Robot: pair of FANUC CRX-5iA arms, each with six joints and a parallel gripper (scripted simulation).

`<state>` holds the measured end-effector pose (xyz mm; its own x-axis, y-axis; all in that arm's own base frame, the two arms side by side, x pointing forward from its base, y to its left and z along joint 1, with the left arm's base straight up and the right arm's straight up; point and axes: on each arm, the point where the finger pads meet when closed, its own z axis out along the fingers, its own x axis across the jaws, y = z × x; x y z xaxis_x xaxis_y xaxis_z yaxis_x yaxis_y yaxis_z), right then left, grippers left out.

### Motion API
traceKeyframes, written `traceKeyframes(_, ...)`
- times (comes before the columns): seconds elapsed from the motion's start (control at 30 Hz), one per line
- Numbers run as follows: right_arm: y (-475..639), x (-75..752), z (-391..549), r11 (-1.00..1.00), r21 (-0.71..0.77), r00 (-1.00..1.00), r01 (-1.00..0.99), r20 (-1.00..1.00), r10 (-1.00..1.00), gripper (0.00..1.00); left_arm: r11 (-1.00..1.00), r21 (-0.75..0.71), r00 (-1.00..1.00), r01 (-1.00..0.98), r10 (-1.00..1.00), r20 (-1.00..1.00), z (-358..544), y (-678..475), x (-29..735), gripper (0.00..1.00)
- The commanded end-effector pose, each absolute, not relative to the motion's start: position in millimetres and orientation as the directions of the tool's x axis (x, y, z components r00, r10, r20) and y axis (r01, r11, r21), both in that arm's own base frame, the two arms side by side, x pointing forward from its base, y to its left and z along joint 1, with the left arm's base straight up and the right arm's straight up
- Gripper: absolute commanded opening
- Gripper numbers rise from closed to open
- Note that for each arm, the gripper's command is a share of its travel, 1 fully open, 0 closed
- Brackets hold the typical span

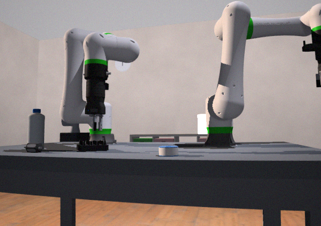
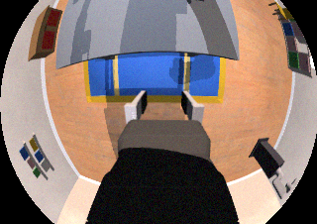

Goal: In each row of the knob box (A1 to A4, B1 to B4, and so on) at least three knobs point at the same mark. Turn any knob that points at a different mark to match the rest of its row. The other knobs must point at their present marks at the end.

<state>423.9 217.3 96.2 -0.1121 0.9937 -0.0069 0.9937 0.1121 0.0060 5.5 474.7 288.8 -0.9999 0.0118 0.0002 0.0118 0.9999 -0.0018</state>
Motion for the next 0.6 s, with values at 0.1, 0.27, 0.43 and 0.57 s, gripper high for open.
traceKeyframes(0.1,217.0,425.5,99.8,0.368,0.001,-0.368,0.930,0.000,0.930,0.46,1.000,0.000,-1.000,0.012,0.012,0.000,289.7,475.0,5.7,1.00)
traceKeyframes(0.27,216.9,427.3,101.8,0.528,0.001,-0.528,0.849,-0.001,0.849,0.46,1.000,0.000,-1.000,0.012,0.012,0.000,289.7,475.0,5.7,1.00)
traceKeyframes(0.43,217.2,429.2,103.3,0.645,0.001,-0.645,0.764,-0.001,0.764,0.46,1.000,0.000,-1.000,0.012,0.012,0.000,289.7,475.0,5.7,1.00)
traceKeyframes(0.57,217.8,431.6,105.0,0.755,0.001,-0.755,0.656,-0.001,0.656,0.46,1.000,0.000,-1.000,0.012,0.012,0.000,289.7,475.0,5.7,1.00)
